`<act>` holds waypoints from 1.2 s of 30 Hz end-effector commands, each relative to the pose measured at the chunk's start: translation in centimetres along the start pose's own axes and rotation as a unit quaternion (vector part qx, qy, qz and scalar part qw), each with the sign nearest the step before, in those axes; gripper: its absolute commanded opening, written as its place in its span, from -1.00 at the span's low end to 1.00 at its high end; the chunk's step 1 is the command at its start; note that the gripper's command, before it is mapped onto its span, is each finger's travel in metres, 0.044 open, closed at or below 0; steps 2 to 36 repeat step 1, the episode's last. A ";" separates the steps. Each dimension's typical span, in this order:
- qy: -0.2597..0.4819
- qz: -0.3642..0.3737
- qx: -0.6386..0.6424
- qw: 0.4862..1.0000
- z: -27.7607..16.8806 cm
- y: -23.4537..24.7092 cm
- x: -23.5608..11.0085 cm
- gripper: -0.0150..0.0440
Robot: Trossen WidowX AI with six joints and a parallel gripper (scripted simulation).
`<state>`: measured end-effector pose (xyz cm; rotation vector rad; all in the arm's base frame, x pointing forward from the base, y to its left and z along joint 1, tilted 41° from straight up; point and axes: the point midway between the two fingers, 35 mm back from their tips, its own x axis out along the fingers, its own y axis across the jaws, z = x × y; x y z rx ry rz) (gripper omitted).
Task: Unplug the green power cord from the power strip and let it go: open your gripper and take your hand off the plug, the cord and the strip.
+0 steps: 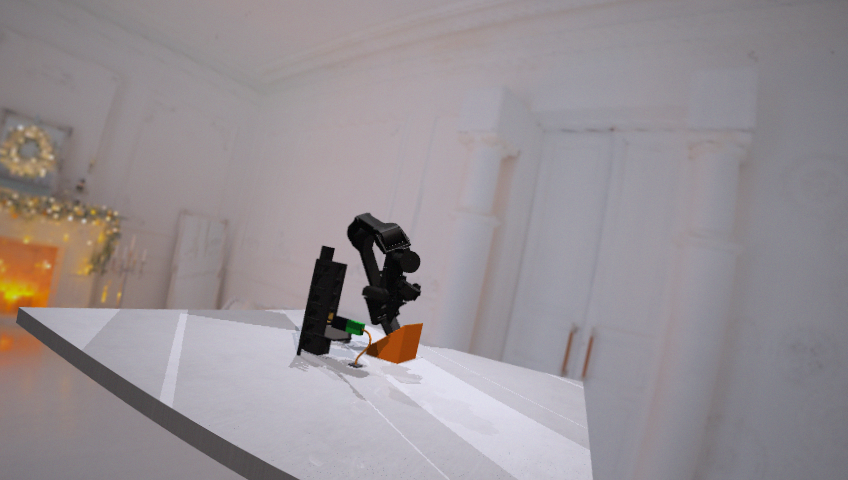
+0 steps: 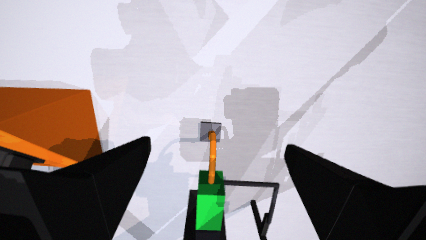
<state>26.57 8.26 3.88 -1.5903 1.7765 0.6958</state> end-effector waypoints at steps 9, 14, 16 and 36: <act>-0.001 0.003 0.001 1.000 0.0 0.1 0.0 1.00; -0.001 0.003 0.001 1.000 0.0 0.1 0.0 1.00; -0.001 0.003 0.001 1.000 0.0 0.1 0.0 1.00; -0.001 0.003 0.001 1.000 0.0 0.1 0.0 1.00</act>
